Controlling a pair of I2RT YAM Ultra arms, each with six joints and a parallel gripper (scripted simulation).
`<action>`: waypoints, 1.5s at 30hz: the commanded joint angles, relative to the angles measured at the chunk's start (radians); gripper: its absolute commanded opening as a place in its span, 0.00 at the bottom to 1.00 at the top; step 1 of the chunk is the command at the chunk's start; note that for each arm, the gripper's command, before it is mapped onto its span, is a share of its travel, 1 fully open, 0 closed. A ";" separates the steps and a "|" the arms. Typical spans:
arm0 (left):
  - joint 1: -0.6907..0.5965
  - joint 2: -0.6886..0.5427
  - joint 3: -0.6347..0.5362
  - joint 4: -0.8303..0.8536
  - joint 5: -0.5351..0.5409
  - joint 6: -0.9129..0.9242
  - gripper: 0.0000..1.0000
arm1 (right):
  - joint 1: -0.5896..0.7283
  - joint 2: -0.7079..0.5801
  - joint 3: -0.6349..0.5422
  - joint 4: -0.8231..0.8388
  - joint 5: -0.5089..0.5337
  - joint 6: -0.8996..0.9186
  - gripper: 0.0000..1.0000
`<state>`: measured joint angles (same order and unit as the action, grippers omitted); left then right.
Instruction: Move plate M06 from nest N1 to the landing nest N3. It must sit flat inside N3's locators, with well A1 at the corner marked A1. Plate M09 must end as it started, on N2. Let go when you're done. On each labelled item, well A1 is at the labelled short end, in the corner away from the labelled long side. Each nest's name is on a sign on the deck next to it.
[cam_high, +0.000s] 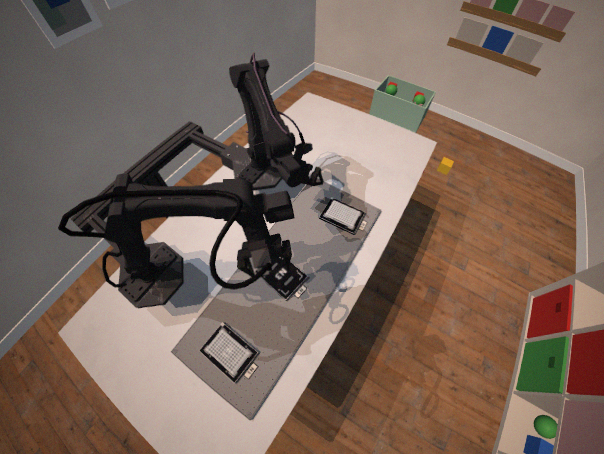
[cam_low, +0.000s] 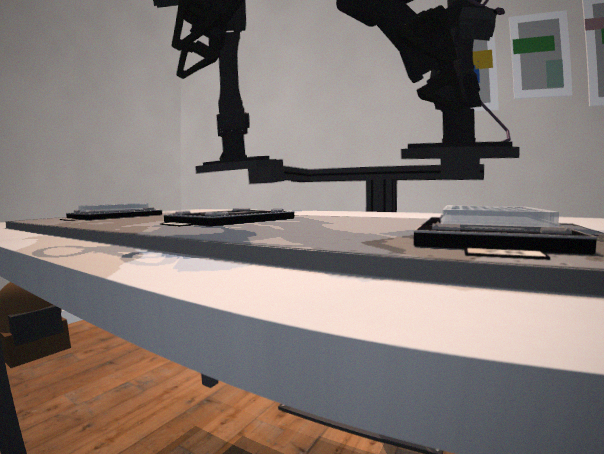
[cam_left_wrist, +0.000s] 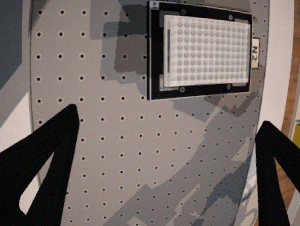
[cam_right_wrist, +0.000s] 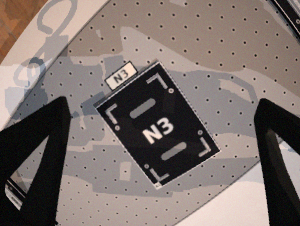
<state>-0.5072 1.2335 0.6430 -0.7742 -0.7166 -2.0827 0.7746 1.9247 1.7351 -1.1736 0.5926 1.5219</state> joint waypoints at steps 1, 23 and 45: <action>0.031 0.094 -0.002 0.235 -0.137 -0.012 1.00 | -0.031 -0.108 -0.136 0.171 0.059 0.050 1.00; 0.129 0.653 0.103 0.726 -0.319 0.065 1.00 | -0.340 -0.488 -1.093 1.116 0.155 0.042 1.00; 0.133 0.670 0.102 0.752 -0.320 0.082 1.00 | -0.607 -0.333 -1.521 1.786 0.067 -0.101 1.00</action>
<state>-0.3832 1.8904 0.7162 -0.0311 -1.0054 -2.0144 0.1825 1.5764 0.2333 0.5400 0.6643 1.4494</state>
